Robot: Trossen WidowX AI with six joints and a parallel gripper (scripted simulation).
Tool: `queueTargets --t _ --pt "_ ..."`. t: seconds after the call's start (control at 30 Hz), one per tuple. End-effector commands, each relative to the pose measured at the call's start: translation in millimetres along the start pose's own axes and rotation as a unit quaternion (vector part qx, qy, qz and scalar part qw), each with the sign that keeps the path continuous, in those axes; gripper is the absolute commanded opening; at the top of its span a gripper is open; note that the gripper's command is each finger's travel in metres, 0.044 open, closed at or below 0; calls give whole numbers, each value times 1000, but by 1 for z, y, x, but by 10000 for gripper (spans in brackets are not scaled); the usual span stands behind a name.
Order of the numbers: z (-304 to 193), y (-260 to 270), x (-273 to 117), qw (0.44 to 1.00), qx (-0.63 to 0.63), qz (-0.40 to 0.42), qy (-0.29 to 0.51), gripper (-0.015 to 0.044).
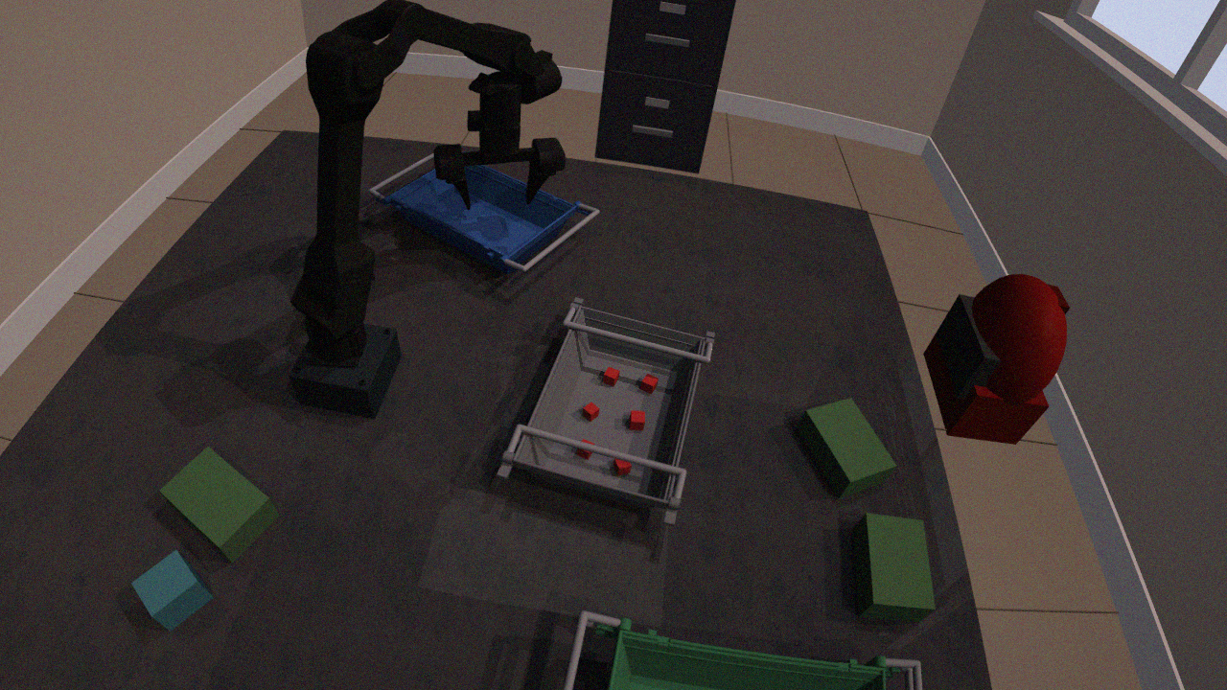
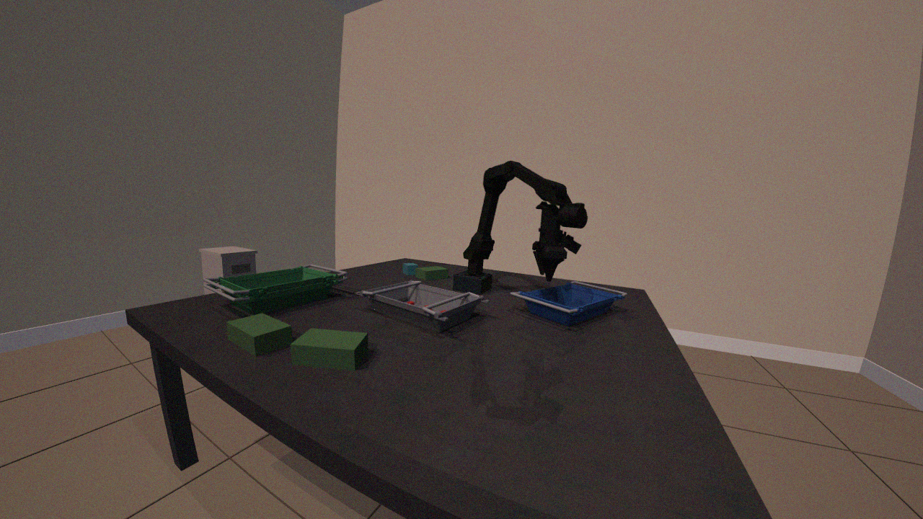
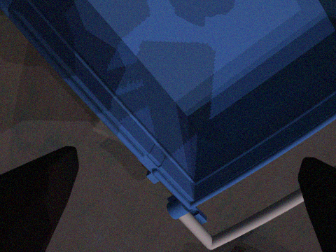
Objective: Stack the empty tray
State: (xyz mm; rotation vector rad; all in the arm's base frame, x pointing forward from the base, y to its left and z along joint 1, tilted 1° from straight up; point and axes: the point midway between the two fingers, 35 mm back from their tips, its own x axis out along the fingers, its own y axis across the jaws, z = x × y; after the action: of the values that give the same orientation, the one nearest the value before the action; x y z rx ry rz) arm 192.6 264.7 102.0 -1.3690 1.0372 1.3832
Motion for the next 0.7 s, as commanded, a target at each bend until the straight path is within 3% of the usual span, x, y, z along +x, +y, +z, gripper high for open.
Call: queueTargets --t 0.0,0.1,0.47,0.67 --pt "29 63 11 965 -262 -2 -1 440" --pt "35 85 15 938 -347 -1 -3 440" --pt "35 85 16 937 -349 -1 -3 440" --pt "38 83 38 937 -349 -1 -3 440"
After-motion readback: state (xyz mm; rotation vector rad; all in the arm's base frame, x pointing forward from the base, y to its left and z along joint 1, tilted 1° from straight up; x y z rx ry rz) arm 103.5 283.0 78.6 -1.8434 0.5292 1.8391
